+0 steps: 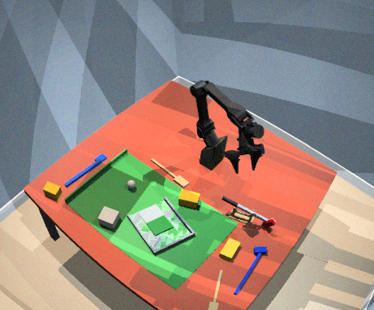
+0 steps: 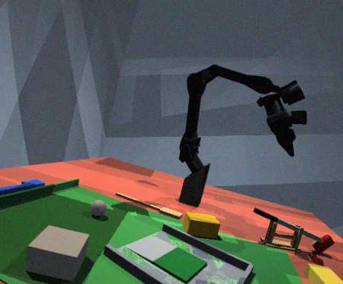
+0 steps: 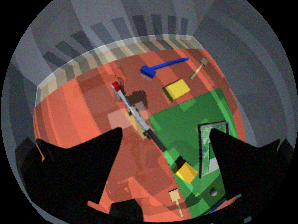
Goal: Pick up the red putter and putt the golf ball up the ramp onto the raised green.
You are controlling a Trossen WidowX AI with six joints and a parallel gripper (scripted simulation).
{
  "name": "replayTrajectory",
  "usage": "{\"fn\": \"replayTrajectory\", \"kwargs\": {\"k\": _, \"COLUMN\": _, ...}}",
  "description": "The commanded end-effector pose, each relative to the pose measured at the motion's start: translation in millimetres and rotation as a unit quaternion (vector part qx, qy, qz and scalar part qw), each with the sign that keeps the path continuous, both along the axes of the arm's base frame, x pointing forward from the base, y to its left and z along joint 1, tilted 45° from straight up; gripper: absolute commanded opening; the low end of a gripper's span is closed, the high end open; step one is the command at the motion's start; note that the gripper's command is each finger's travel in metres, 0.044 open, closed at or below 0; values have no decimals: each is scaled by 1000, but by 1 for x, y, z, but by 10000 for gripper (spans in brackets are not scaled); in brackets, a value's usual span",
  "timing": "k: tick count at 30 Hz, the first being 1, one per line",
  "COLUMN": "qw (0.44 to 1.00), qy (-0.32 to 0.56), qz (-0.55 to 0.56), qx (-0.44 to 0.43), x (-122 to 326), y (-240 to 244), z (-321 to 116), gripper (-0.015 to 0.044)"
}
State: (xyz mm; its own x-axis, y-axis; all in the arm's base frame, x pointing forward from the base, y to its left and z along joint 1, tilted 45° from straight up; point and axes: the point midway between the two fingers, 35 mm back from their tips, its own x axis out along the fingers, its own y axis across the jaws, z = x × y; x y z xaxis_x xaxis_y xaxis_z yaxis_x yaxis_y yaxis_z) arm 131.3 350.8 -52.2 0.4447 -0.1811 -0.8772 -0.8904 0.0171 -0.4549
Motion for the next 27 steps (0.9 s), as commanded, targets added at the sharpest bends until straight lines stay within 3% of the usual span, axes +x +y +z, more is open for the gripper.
{"fn": "replayTrajectory", "kwargs": {"k": 1, "qw": 986, "qy": 77, "qz": 46, "qx": -140, "x": 34, "y": -44, "z": -43, "gripper": 440}}
{"fn": "replayTrajectory", "kwargs": {"k": 9, "qw": 915, "qy": 246, "qz": 116, "qx": -297, "x": 60, "y": -120, "z": -98, "gripper": 440}}
{"fn": "replayTrajectory", "kwargs": {"k": 27, "qw": 913, "qy": 249, "qz": 117, "qx": -300, "x": 64, "y": -134, "z": -119, "gripper": 440}}
